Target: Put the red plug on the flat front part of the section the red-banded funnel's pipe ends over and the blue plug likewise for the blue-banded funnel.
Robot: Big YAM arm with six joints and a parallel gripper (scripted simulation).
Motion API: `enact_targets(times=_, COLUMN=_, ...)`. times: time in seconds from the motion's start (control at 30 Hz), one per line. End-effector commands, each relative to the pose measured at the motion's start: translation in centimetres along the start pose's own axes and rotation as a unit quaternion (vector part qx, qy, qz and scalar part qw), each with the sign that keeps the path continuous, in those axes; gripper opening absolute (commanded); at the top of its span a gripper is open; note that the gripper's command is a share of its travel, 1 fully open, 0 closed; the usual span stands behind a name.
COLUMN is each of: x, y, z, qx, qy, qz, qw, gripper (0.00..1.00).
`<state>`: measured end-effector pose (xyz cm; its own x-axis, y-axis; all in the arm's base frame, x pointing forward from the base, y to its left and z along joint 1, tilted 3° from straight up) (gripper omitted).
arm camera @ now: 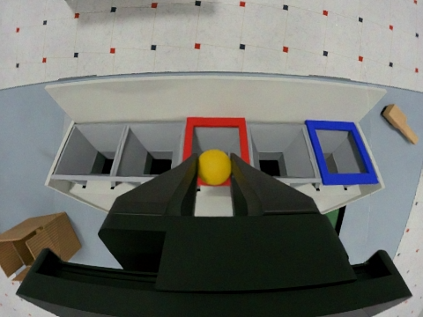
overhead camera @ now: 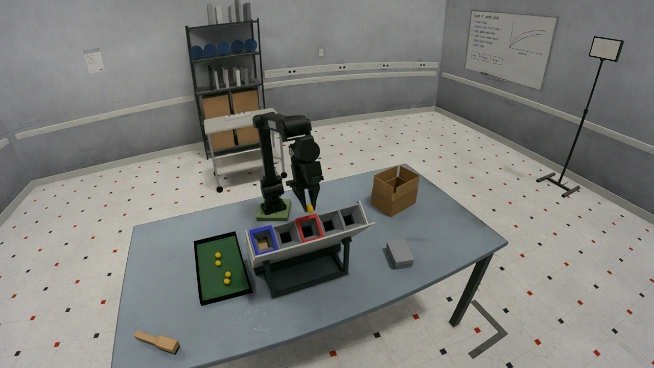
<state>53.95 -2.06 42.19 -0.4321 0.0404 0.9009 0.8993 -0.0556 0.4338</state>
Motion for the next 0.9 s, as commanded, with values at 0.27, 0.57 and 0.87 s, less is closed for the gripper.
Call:
enact_targets(times=0.27, x=2.2, y=2.2, z=-0.5, qx=-0.003, qy=0.001, qz=-0.026, qw=1.0, gripper=0.0)
enact_targets(times=0.57, x=1.0, y=1.3, z=-0.5, qx=-0.003, qy=0.001, qz=-0.026, qw=1.0, gripper=0.0)
enact_targets(times=0.87, x=-1.1, y=-0.4, z=-0.2, qx=-0.003, qy=0.001, qz=-0.025, qw=1.0, gripper=0.0)
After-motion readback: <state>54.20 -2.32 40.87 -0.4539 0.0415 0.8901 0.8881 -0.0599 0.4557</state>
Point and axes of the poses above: the point where the finger pads meet when closed, its own x axis back along the fingers, its own z axis across the jaws, y = z × x, the point moved 3 cm from there along x, back along the fingers, and after that the axes turned 1 degree about -x, right-handed, at the moved point
